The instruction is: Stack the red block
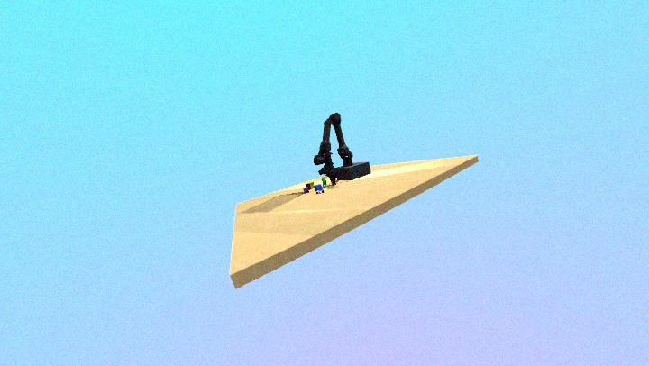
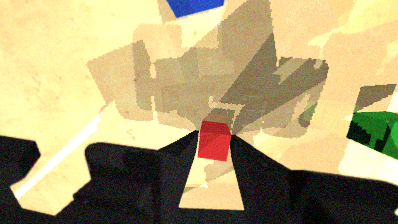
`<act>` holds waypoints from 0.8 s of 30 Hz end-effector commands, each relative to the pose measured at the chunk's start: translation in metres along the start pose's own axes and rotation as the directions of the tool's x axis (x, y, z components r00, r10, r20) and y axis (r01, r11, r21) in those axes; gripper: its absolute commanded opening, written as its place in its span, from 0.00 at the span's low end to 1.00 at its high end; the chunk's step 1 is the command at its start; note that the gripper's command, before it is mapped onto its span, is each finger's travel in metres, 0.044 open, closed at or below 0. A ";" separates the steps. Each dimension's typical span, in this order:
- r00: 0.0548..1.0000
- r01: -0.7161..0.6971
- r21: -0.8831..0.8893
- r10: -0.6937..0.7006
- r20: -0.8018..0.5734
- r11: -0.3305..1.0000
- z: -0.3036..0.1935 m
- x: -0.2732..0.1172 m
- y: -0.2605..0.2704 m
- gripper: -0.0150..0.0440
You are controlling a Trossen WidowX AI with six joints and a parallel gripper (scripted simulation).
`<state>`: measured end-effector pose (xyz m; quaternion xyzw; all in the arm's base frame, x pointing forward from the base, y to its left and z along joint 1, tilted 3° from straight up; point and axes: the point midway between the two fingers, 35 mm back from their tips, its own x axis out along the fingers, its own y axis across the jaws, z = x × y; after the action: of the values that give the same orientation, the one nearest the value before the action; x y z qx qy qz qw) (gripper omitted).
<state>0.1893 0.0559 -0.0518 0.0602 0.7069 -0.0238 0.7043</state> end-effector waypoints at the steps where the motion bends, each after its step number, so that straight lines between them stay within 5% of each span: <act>1: 1.000 -0.006 0.006 0.006 -0.003 1.000 -0.001 0.000 0.001 0.40; 8: 1.000 -0.006 0.006 0.006 -0.003 1.000 -0.001 -0.002 0.001 0.25; 24: 1.000 -0.006 0.006 0.006 -0.002 1.000 0.001 -0.063 0.000 0.25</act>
<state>0.1886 0.0522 -0.0036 0.0639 0.7093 -0.0288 0.7014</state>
